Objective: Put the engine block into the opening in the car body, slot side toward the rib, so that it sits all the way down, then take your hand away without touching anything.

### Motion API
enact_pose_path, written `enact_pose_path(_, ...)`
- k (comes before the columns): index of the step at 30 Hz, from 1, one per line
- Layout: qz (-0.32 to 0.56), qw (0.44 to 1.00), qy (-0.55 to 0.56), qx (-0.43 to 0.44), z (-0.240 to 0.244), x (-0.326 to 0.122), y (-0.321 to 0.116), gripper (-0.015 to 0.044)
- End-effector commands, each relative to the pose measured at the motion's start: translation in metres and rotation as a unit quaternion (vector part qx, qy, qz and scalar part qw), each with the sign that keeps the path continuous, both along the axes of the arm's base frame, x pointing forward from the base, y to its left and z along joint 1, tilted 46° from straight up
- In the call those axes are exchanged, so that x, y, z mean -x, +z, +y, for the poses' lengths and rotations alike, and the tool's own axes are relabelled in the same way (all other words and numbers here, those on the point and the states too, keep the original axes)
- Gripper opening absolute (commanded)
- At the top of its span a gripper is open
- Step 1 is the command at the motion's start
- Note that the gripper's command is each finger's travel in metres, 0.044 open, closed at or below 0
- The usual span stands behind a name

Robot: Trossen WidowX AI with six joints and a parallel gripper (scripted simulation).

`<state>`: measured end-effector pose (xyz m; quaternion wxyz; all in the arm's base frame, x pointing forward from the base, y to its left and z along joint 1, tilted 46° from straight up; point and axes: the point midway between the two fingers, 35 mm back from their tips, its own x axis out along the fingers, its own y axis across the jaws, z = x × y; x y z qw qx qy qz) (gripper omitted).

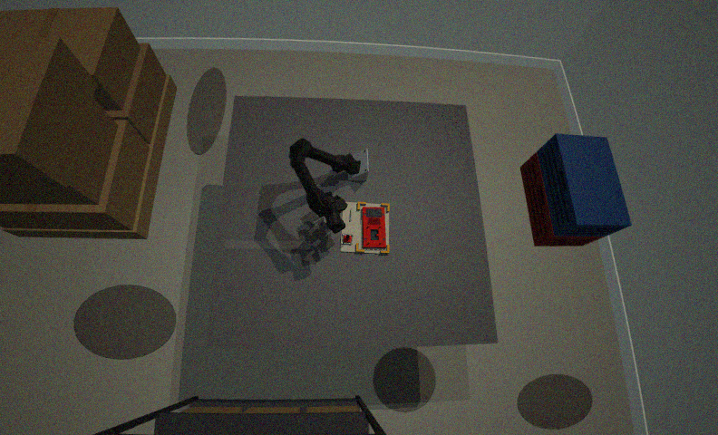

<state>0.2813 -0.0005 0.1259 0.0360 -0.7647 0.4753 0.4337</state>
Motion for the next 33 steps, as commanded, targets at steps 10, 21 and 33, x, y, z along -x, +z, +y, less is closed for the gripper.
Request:
enact_pose_path(10, -0.144, 0.978, -0.148, -0.038, 0.0025, 0.0009, 0.0017, 0.0440)
enact_pose_path(21, -0.270, 0.920, -0.275, -0.069, 0.0042, 0.0014, 0.0036, 0.0440)
enact_pose_path(33, -0.395, 0.820, -0.401, -0.099, 0.0061, 0.0020, 0.0056, 0.0440)
